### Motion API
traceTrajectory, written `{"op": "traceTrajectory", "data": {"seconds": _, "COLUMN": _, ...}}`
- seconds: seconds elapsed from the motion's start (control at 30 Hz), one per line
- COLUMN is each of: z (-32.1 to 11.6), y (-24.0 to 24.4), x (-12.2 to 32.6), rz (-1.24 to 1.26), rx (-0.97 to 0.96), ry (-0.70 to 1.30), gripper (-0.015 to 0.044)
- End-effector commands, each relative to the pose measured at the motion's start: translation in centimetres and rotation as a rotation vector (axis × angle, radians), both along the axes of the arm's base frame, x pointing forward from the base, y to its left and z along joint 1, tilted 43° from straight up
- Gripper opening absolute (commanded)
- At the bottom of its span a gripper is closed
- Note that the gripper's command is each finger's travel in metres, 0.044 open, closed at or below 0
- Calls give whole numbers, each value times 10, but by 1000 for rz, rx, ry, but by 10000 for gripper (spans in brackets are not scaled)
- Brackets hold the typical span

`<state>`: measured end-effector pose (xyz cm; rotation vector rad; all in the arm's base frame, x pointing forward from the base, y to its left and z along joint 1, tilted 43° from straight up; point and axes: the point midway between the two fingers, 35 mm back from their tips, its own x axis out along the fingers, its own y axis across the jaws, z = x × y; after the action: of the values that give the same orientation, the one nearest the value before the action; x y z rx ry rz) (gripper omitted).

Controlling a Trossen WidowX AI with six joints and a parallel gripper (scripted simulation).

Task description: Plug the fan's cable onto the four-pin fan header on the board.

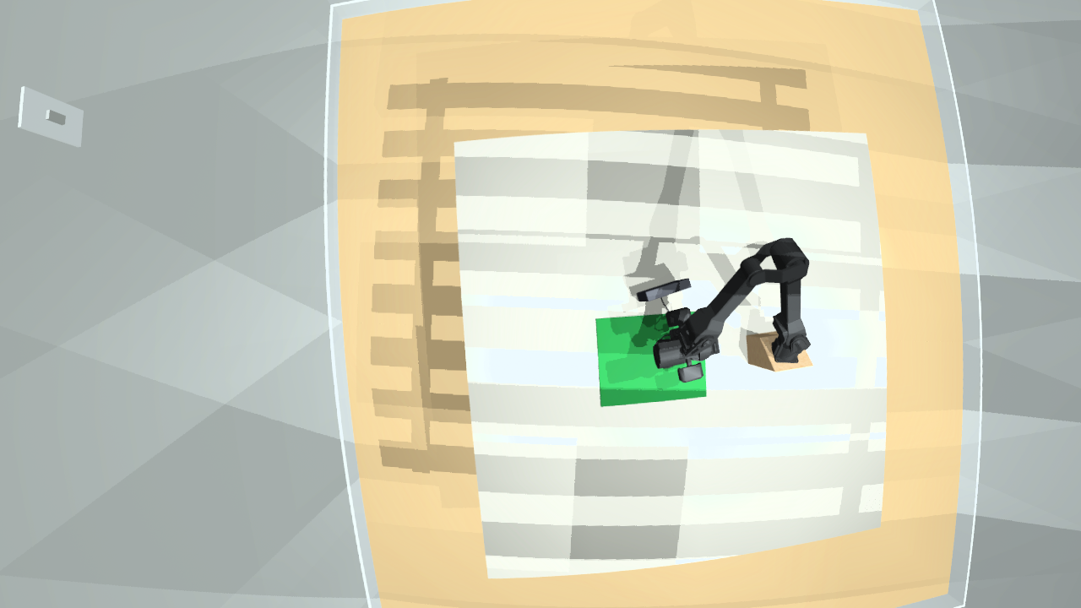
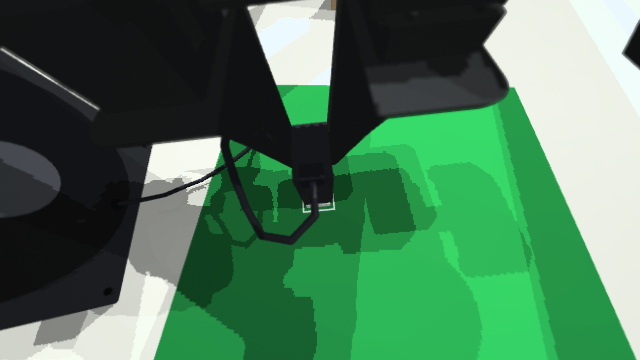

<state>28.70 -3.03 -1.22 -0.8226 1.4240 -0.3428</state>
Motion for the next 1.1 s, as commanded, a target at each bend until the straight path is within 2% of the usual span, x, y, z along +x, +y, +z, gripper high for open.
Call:
{"op": "traceTrajectory", "data": {"seconds": 0.0, "z": -3, "y": -4, "x": -1, "rz": -1, "rx": -5, "ry": 4, "gripper": 0}}
{"op": "traceTrajectory", "data": {"seconds": 0.23, "z": -5, "y": -6, "x": 0, "rz": -1, "rx": -6, "ry": 4, "gripper": 0}}
{"op": "traceTrajectory", "data": {"seconds": 0.57, "z": -3, "y": -3, "x": 0, "rz": 0, "rx": -1, "ry": 0, "gripper": 260}}
{"op": "traceTrajectory", "data": {"seconds": 0.7, "z": 3, "y": 4, "x": 0, "rz": 0, "rx": 0, "ry": 1, "gripper": 260}}
{"op": "traceTrajectory", "data": {"seconds": 0.83, "z": 35, "y": 33, "x": -7, "rz": -1, "rx": -2, "ry": 4, "gripper": 260}}
{"op": "traceTrajectory", "data": {"seconds": 1.07, "z": 35, "y": 37, "x": -9, "rz": 0, "rx": -1, "ry": 4, "gripper": 260}}
